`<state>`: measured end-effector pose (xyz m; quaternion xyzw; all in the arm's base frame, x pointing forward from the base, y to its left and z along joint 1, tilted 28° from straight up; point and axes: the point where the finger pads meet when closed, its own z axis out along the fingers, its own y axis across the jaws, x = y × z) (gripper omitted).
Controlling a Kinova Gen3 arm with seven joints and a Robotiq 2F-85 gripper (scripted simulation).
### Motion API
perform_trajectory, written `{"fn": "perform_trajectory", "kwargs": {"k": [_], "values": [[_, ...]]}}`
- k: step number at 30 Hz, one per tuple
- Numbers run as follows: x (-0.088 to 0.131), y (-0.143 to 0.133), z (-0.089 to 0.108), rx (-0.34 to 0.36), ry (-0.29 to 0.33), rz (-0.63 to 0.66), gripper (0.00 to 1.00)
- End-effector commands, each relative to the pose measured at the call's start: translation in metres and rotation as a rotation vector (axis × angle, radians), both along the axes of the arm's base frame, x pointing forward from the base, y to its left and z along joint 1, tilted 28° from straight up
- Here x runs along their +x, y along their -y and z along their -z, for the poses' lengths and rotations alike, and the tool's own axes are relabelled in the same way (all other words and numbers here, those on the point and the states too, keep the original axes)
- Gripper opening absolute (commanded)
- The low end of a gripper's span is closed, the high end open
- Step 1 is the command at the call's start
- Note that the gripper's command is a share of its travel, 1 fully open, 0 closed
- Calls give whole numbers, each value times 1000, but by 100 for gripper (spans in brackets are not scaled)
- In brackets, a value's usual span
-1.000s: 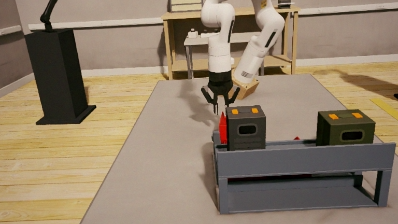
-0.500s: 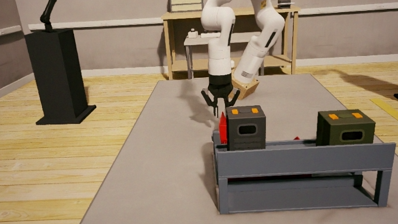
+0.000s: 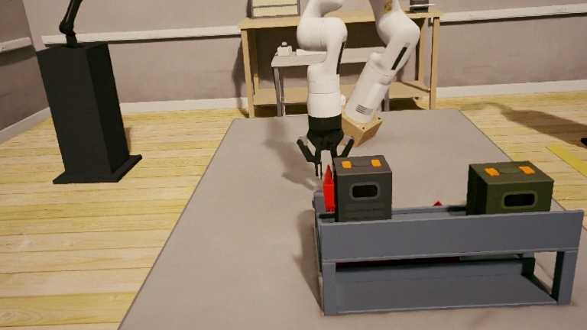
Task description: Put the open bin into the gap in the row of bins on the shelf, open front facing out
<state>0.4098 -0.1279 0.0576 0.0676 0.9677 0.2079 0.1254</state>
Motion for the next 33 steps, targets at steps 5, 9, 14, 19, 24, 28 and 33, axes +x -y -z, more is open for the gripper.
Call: {"fn": "perform_trajectory", "kwargs": {"k": [5, 9, 14, 19, 24, 28, 33], "values": [[0, 0, 0, -1, 1, 0, 35], [2, -3, 7, -1, 1, 0, 35], [3, -4, 8, -1, 1, 0, 35], [3, -4, 8, -1, 1, 0, 35], [3, -3, 7, -1, 1, 0, 35], [2, -3, 5, -1, 1, 0, 35], [2, -3, 5, -1, 1, 0, 35]]}}
